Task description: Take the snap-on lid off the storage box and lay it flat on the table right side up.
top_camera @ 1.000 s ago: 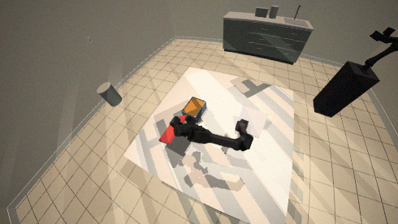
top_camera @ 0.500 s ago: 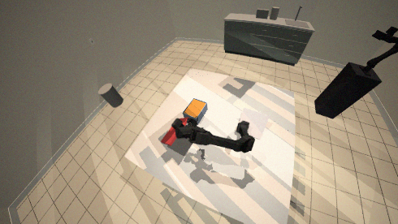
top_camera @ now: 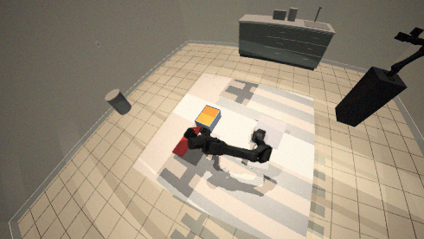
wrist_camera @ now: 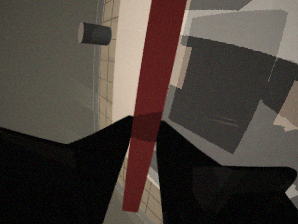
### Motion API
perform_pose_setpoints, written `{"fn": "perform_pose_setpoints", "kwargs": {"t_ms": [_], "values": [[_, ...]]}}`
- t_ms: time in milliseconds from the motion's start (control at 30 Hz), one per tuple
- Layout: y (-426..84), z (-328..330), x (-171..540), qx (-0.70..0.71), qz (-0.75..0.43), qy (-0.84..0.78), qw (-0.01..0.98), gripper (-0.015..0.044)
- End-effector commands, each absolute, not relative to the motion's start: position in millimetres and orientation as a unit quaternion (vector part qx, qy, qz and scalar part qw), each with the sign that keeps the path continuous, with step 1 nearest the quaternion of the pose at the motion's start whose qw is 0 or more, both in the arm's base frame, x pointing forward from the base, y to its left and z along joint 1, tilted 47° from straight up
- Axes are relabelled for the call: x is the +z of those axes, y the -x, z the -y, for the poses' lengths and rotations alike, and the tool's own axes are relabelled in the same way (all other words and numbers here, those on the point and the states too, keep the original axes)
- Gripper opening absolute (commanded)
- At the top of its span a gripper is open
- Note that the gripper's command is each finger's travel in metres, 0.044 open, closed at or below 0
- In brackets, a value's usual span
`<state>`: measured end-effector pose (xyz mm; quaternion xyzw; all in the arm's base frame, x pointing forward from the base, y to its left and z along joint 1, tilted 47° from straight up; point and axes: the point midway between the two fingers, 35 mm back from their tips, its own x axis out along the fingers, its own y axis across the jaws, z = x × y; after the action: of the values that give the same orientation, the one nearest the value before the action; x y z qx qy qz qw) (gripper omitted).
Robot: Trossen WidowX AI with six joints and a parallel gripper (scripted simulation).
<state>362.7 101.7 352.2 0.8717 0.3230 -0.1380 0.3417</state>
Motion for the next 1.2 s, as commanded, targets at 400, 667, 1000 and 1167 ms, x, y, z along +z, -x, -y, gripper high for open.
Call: {"fn": "perform_pose_setpoints", "kwargs": {"t_ms": [400,667,1000,1167], "values": [[-362,-108,347,-0.136,-0.315,-0.874,0.343,0.0000],[-362,-113,343,-0.136,-0.315,-0.875,0.343,0.0000],[-362,-119,337,-0.135,-0.315,-0.875,0.342,0.0000],[-362,-122,335,-0.135,-0.315,-0.875,0.342,0.0000]]}}
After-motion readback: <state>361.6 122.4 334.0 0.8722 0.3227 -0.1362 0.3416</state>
